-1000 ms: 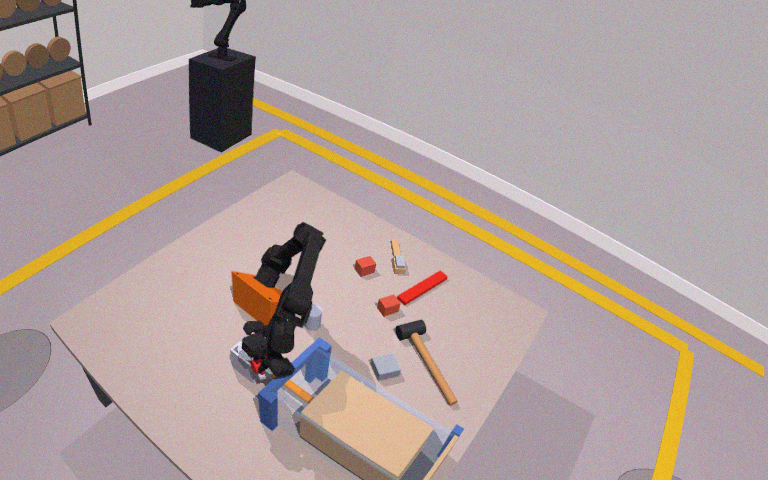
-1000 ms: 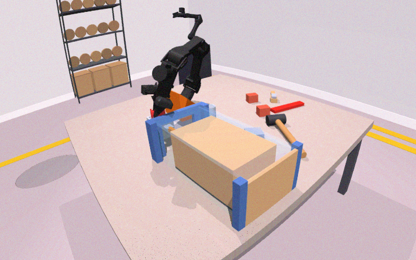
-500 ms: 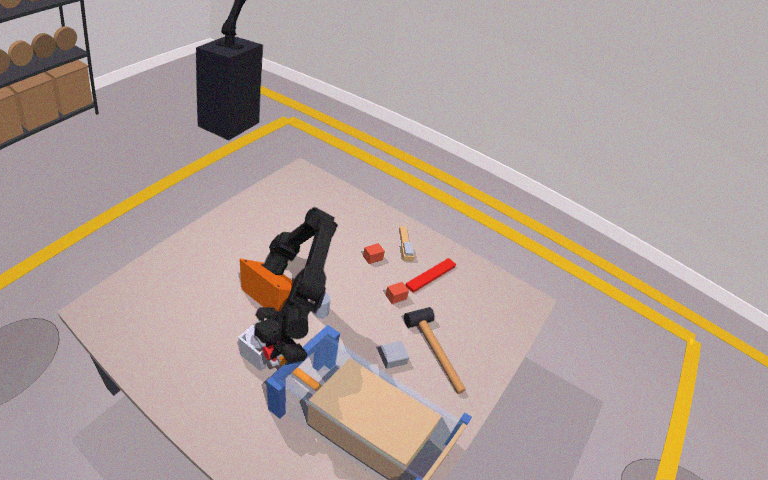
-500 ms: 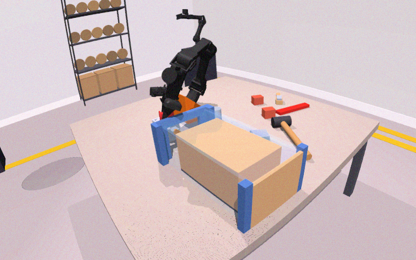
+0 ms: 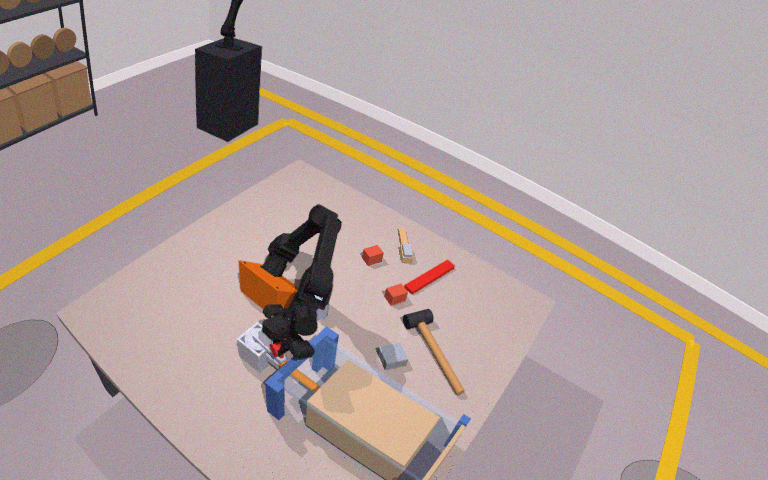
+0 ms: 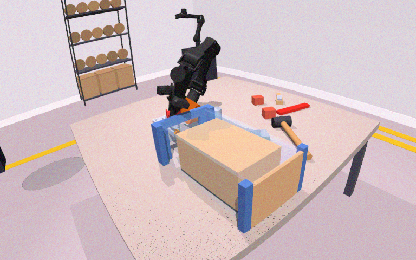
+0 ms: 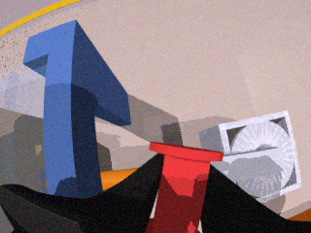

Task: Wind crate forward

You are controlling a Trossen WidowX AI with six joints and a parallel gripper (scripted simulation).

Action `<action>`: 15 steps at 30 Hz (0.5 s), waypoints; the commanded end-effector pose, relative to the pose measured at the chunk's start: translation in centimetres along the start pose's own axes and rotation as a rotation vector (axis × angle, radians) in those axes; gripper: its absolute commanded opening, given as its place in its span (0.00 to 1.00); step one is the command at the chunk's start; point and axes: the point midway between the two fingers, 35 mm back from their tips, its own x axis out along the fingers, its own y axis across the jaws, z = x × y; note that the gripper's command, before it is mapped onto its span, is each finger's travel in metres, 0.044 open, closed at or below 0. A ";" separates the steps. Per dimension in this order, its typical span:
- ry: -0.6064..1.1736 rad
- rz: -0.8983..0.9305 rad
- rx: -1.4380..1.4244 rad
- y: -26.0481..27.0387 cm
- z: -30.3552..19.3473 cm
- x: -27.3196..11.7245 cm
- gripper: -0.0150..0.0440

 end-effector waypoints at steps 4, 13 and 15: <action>0.031 -0.008 -0.006 -0.4 -1.8 -0.3 0.25; 0.032 -0.008 -0.006 -1.0 -2.7 -0.7 0.25; 0.032 -0.009 -0.006 -1.1 -2.9 -0.8 0.25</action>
